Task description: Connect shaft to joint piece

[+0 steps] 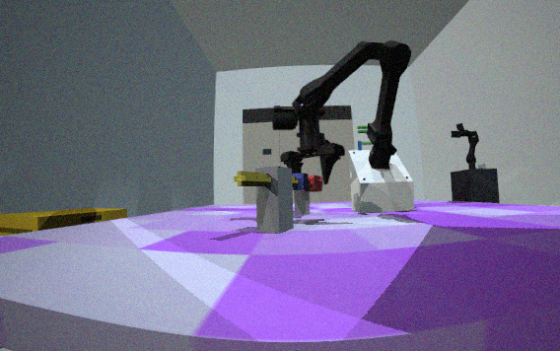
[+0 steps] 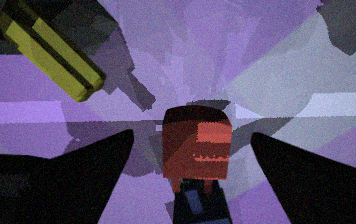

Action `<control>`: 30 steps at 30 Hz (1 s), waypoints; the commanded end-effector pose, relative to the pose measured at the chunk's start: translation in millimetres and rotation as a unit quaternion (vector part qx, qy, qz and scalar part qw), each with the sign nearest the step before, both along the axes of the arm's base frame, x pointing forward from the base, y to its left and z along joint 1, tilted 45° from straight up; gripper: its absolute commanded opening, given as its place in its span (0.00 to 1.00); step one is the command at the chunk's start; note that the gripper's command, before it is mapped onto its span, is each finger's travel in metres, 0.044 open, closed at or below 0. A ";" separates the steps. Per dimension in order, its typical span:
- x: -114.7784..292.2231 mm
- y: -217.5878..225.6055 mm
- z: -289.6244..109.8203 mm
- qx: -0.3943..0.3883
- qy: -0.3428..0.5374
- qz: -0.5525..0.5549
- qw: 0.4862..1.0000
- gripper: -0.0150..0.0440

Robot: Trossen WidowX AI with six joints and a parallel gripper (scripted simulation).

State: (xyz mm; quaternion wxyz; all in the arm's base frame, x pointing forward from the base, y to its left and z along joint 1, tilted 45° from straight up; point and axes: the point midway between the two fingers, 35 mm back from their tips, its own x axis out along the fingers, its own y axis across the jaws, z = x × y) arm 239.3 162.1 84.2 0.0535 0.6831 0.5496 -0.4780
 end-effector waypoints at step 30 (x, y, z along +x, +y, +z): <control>-3.5 25.6 -25.1 0.002 0.002 -0.001 1.000 0.64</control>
